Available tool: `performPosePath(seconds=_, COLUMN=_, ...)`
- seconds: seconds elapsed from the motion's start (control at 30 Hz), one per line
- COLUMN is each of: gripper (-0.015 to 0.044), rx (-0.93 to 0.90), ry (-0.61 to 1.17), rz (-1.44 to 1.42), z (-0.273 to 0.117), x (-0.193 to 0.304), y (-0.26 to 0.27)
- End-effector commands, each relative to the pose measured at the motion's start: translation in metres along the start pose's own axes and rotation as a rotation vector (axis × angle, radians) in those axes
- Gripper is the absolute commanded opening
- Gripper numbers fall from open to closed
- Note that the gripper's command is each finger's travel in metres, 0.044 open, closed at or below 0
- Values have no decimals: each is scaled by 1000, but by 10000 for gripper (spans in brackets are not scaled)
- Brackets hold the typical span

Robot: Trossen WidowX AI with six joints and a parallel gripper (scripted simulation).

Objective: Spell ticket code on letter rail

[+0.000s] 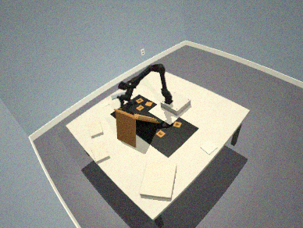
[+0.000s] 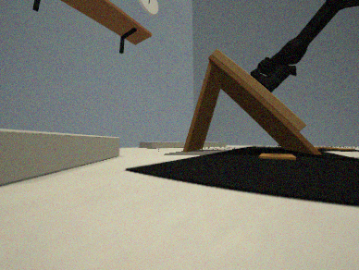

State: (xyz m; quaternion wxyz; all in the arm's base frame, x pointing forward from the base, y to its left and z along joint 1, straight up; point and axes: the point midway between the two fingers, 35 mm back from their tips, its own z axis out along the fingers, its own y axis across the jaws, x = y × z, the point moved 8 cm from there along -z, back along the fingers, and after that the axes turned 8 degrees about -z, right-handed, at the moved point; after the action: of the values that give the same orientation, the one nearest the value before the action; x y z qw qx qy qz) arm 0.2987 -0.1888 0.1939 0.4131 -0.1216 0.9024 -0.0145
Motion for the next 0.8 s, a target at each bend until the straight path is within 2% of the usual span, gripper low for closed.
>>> performPosePath(seconds=0.0, gripper=0, rx=3, ry=0, rz=1, z=-1, x=-1, y=4)
performPosePath(seconds=0.77, gripper=0, rx=3, ry=-1, rz=2, z=0, x=-2, y=15)
